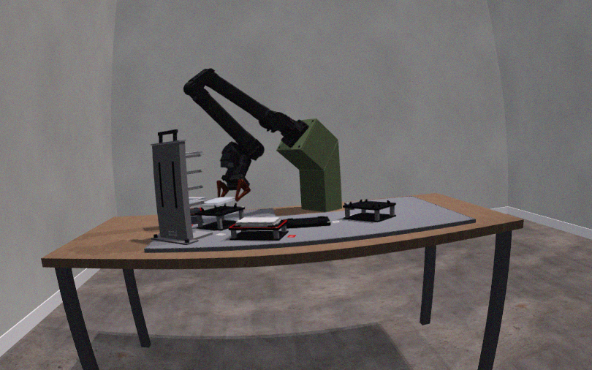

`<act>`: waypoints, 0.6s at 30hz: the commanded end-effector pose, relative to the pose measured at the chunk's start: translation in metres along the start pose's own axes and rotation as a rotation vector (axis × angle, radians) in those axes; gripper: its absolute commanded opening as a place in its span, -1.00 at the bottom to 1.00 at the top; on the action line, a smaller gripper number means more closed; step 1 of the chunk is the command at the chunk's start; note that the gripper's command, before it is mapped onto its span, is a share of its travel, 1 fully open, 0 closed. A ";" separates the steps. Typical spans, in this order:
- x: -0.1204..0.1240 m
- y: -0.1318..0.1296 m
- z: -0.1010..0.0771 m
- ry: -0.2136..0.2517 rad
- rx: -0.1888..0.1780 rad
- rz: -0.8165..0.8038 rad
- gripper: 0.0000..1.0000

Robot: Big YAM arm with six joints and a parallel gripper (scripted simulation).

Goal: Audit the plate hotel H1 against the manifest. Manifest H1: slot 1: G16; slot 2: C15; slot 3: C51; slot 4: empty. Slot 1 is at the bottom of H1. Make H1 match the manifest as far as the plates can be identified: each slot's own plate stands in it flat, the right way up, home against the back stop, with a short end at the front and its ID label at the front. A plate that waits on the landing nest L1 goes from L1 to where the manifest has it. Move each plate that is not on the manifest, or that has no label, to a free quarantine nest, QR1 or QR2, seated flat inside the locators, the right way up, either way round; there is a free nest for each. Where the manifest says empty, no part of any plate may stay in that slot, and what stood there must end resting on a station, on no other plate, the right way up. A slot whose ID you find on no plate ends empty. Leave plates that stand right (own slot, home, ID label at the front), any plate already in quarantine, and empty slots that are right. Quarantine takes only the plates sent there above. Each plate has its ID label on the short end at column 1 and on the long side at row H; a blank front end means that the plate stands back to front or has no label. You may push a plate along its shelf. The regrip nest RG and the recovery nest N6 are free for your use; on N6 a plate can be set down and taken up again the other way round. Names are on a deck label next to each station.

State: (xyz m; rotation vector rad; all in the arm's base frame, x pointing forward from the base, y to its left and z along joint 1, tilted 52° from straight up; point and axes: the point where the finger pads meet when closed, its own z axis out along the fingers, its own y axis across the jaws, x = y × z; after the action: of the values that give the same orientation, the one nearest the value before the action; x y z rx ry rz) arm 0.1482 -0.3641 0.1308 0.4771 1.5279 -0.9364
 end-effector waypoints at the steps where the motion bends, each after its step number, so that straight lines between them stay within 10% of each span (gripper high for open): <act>1: -0.003 0.005 0.003 -0.019 -0.012 -0.023 0.72; 18: 0.006 0.006 0.009 -0.004 -0.016 -0.015 0.72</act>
State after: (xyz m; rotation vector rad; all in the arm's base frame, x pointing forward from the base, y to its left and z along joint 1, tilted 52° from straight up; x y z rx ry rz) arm 0.1506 -0.3701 0.1216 0.4892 1.5413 -0.9238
